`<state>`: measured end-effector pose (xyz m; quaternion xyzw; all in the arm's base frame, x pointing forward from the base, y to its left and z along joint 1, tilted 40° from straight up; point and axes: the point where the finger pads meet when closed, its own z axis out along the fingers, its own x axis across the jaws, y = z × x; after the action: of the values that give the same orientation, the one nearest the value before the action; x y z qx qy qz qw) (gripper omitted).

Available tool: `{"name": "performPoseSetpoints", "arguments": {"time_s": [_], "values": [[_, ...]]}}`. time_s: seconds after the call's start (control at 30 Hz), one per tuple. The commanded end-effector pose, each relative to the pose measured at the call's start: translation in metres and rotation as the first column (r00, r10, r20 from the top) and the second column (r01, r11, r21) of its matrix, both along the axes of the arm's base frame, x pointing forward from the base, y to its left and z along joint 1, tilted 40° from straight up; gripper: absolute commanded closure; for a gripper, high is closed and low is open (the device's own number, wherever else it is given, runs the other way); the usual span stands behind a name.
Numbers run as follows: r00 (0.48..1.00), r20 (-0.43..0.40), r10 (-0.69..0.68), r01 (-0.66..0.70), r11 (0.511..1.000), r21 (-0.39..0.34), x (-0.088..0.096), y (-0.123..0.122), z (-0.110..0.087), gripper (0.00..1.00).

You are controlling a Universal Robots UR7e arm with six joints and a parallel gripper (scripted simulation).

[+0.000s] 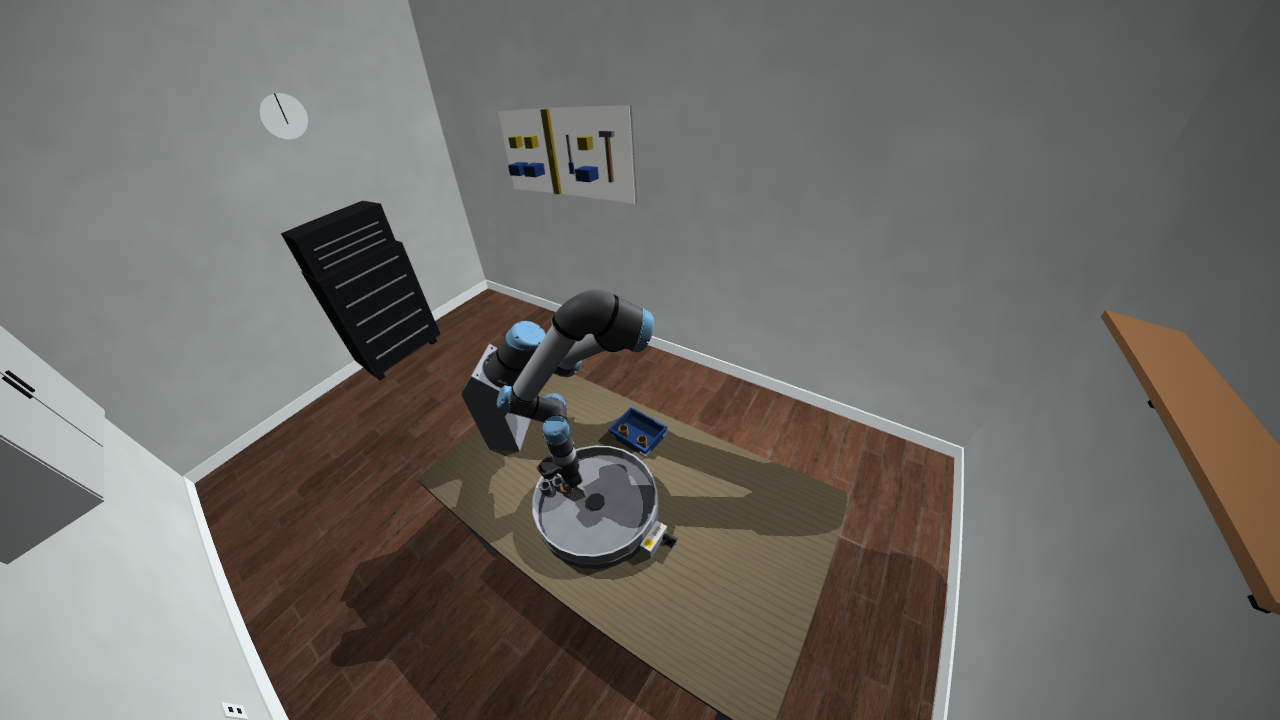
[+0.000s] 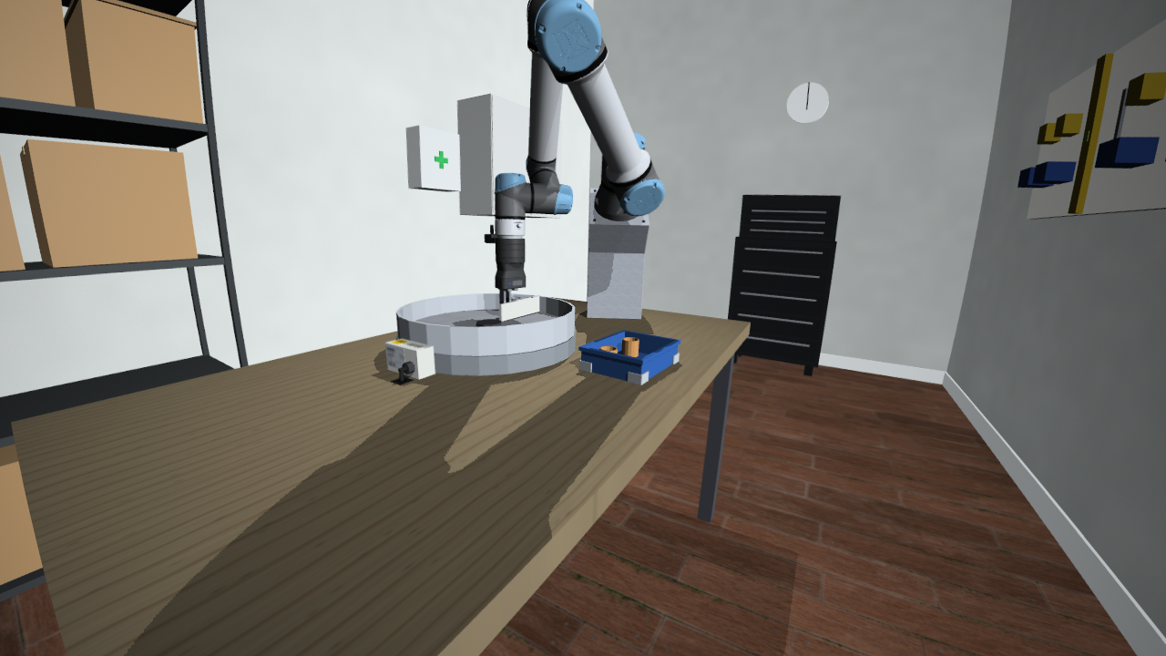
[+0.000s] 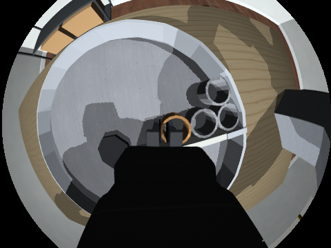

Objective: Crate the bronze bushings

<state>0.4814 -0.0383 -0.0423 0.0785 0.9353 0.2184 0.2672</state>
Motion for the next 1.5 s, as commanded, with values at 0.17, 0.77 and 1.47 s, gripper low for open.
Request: {"name": "performPoseSetpoints", "arguments": {"time_s": [0.17,0.77,1.47], "values": [[1.000,0.001,0.000,0.000,1.000,-0.001,0.0001,-0.0003,0.0003,1.00],[1.000,-0.006,-0.001,0.001,1.000,0.003,0.0032,-0.0012,0.0019,1.00],[1.000,-0.006,-0.001,0.001,1.000,0.003,-0.0008,-0.0040,0.0077,1.00]]}}
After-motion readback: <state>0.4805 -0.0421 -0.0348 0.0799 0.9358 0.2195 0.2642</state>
